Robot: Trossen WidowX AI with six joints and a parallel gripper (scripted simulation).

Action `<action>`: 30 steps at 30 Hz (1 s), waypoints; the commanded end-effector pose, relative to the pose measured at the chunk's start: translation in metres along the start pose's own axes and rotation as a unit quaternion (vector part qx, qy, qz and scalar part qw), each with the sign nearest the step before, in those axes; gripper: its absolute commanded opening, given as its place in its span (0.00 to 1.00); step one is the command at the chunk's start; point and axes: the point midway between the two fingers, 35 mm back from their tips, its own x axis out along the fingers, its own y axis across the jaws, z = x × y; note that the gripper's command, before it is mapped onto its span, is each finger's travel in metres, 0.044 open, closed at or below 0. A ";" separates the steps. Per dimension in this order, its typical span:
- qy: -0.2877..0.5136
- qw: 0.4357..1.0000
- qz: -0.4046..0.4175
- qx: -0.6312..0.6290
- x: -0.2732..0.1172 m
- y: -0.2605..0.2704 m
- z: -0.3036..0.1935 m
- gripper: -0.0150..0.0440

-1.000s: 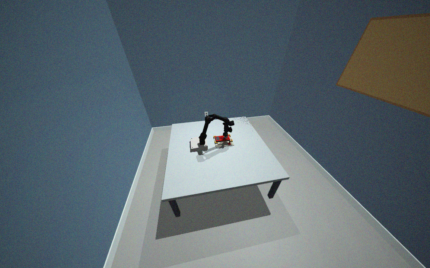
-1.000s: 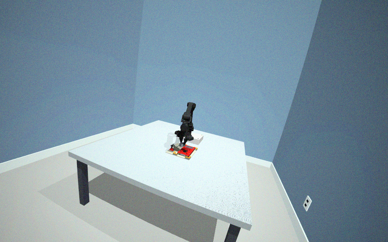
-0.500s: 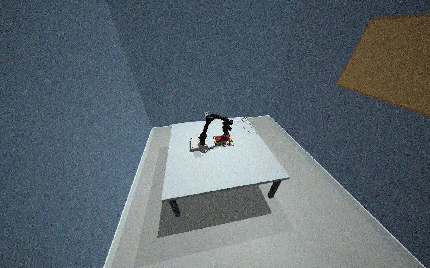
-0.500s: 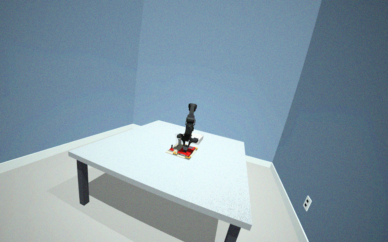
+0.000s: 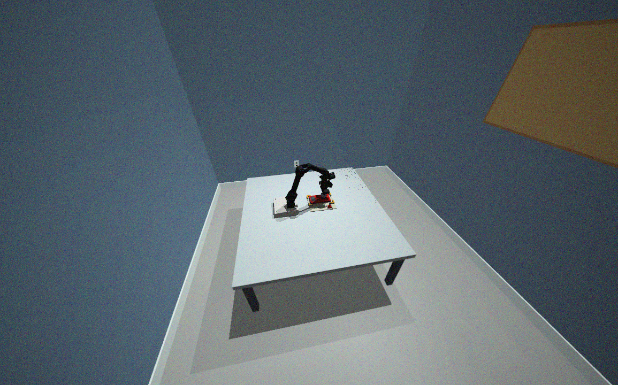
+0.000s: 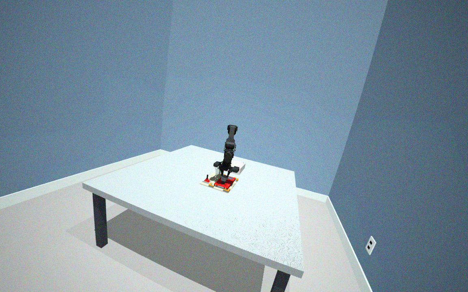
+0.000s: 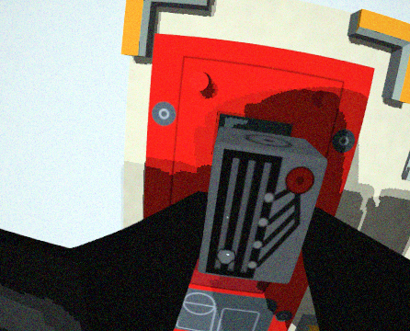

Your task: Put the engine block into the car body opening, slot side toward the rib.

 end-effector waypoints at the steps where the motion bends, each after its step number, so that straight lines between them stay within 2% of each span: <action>1: 0.002 1.000 0.001 0.011 0.001 0.001 0.000 0.52; 30: 0.002 1.000 0.001 -0.002 0.003 0.001 0.000 0.52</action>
